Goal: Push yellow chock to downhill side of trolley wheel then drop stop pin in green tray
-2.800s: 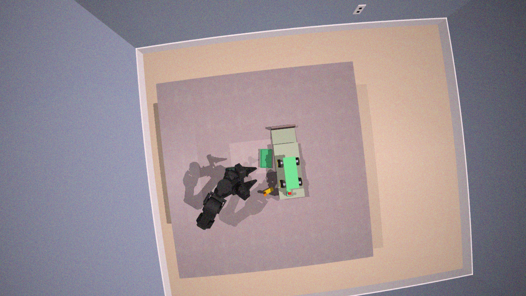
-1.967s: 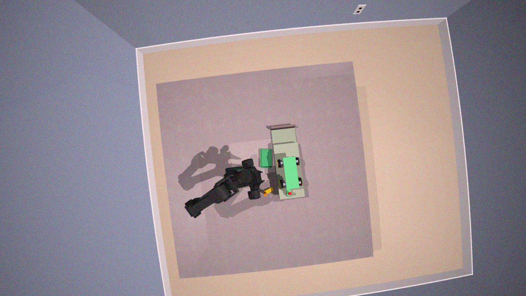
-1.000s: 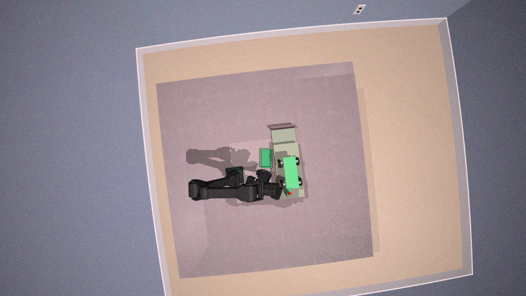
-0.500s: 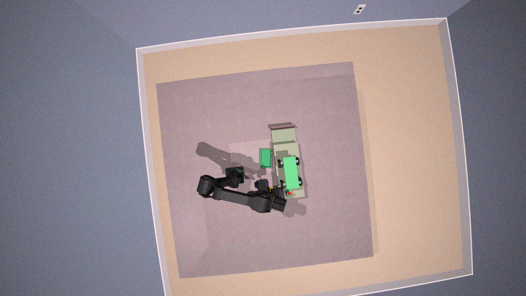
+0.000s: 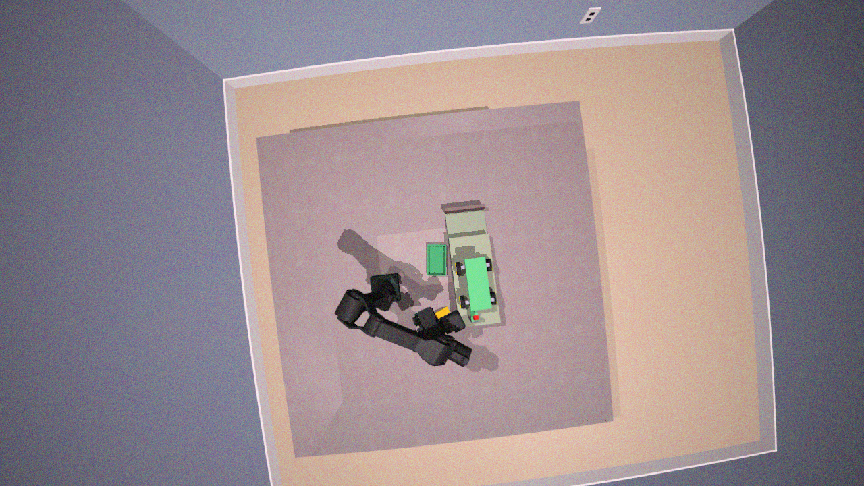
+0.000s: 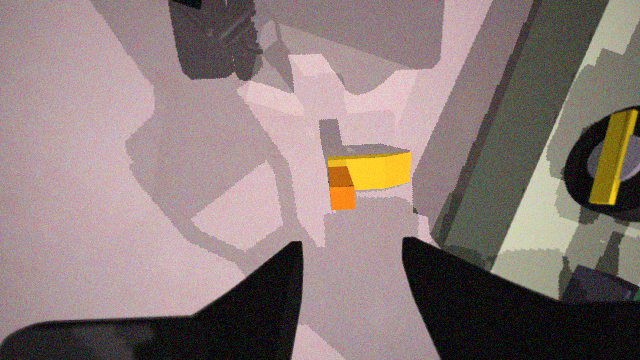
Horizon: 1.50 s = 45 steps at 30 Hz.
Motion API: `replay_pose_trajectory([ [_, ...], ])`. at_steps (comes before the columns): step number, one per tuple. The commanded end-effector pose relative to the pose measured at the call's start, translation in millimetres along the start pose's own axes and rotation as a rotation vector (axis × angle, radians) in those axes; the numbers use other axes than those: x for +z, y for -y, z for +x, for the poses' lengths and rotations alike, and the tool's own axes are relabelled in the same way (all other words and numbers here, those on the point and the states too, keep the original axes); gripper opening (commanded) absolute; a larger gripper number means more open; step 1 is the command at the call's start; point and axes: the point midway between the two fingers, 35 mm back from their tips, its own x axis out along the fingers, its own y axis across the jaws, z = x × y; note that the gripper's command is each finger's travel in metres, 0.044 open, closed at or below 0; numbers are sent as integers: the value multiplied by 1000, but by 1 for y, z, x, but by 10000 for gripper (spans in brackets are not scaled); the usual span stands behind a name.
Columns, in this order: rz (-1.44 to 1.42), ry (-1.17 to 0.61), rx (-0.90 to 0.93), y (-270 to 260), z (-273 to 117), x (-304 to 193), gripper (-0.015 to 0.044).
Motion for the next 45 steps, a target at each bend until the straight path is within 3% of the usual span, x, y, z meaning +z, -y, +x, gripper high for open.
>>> replay_pose_trajectory([
  [1, -14, 6, -4, 0, 5, -1, 190],
  [14, -14, 6, -4, 0, 43, -1, 190],
  [45, -14, 6, -4, 0, 75, -1, 190],
])
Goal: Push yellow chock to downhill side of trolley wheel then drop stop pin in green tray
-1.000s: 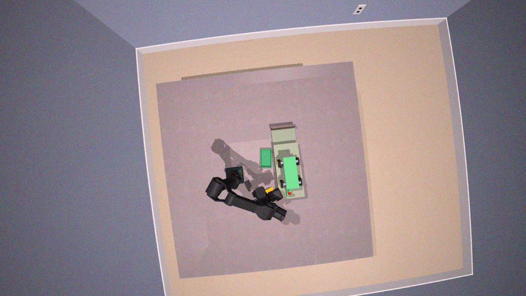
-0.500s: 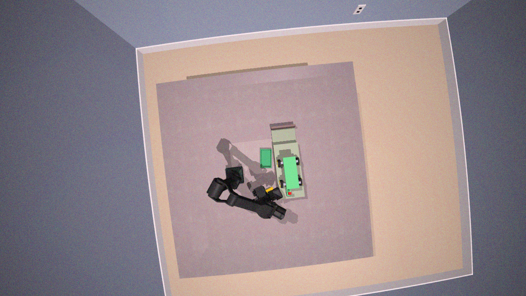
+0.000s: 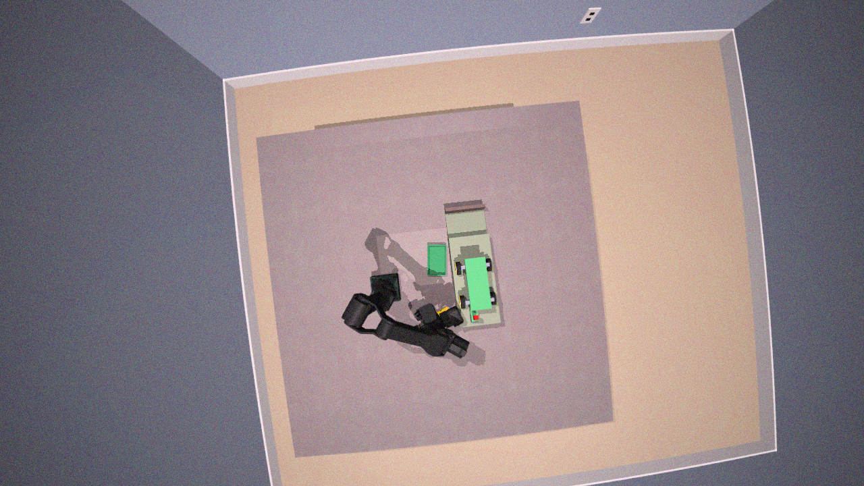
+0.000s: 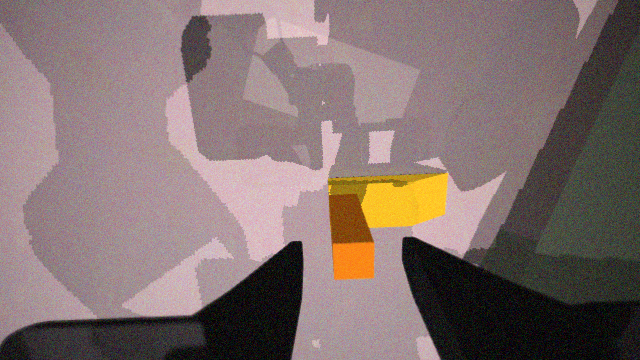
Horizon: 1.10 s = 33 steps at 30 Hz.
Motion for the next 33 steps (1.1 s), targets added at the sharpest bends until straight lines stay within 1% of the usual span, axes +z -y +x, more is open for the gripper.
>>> replay_pose_trajectory([
  [1, -3, 7, 0, -1, 3, 2, 190],
  [6, -3, 7, 0, -1, 5, 2, 190],
  [20, -3, 8, 0, -1, 27, 2, 190],
  [26, -3, 8, 0, -1, 28, 2, 190],
  [31, 0, 0, 0, 0, 25, 0, 59],
  [33, 0, 0, 0, 0, 25, 0, 45],
])
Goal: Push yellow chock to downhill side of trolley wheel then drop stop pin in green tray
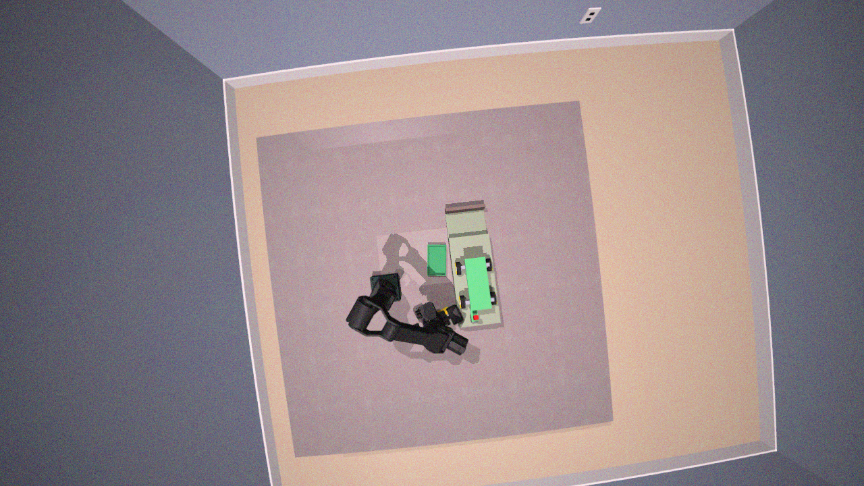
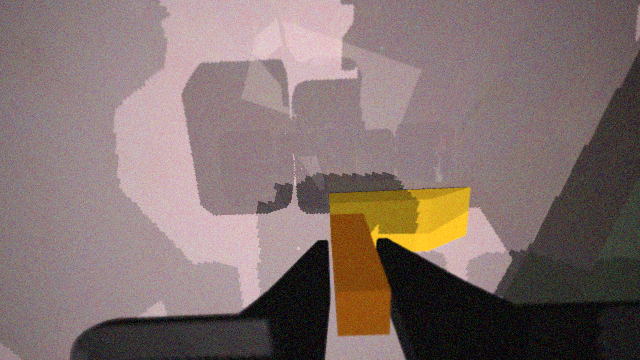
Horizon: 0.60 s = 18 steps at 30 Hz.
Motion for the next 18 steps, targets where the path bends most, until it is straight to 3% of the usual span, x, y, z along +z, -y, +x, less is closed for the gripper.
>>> replay_pose_trajectory([
  [1, 0, -1, 0, 0, 0, 0, 39],
  [6, 0, 0, 0, 0, -1, 0, 0],
  [18, -3, 7, 0, -3, -40, 3, 0],
])
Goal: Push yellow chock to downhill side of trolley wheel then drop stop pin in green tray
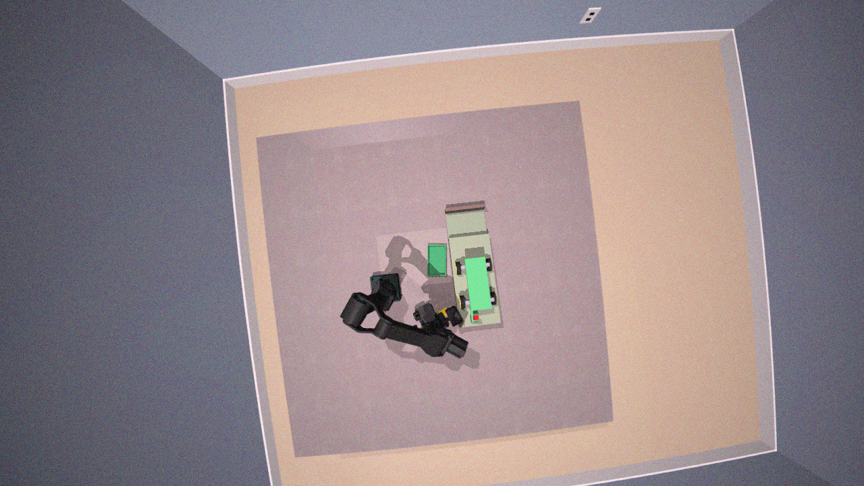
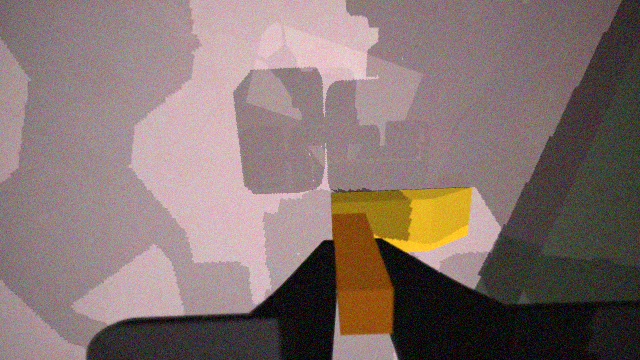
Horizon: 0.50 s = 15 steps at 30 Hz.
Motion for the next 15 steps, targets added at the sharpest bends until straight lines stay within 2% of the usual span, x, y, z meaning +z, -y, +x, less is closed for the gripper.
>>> replay_pose_trajectory([
  [1, -4, -3, -8, 1, -15, -1, 0],
  [15, -4, -3, -8, -1, -56, 1, 0],
])
